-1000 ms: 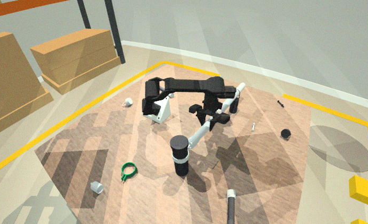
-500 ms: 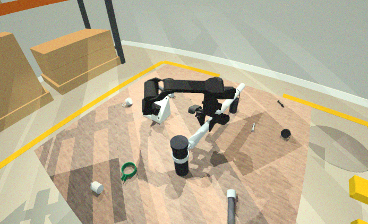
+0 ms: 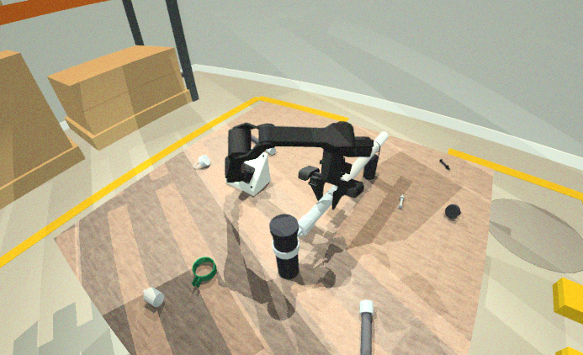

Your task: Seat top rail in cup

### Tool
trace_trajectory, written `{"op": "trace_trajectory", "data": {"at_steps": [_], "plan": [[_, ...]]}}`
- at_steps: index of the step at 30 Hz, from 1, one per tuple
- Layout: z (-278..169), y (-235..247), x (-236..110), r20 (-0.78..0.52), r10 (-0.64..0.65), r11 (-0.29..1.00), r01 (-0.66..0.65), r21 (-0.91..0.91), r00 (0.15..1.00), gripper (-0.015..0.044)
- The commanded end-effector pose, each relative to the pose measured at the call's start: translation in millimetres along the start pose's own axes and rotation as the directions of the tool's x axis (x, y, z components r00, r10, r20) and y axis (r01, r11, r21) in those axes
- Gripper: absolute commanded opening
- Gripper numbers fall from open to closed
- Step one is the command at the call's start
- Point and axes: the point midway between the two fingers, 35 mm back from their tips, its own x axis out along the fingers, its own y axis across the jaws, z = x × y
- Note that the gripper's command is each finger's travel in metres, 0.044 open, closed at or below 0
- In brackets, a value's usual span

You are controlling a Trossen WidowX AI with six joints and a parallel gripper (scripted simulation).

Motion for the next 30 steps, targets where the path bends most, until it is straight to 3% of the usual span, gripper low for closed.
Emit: {"op": "trace_trajectory", "data": {"at_steps": [1,7,16,21,30], "plan": [[1,-1,-3,0.003,-0.005,1.0,0.005,0.0,1.0,0.0289],[14,-3,-29,0.033,-0.044,0.999,0.044,-0.025,0.999,0.044],[23,-1,-55,0.063,-0.091,0.994,0.094,-0.047,0.994,0.044],[21,6,-90,0.123,-0.157,0.985,0.164,-0.047,0.98,0.044],[21,6,-90,0.123,-0.157,0.985,0.164,-0.047,0.98,0.044]]}}
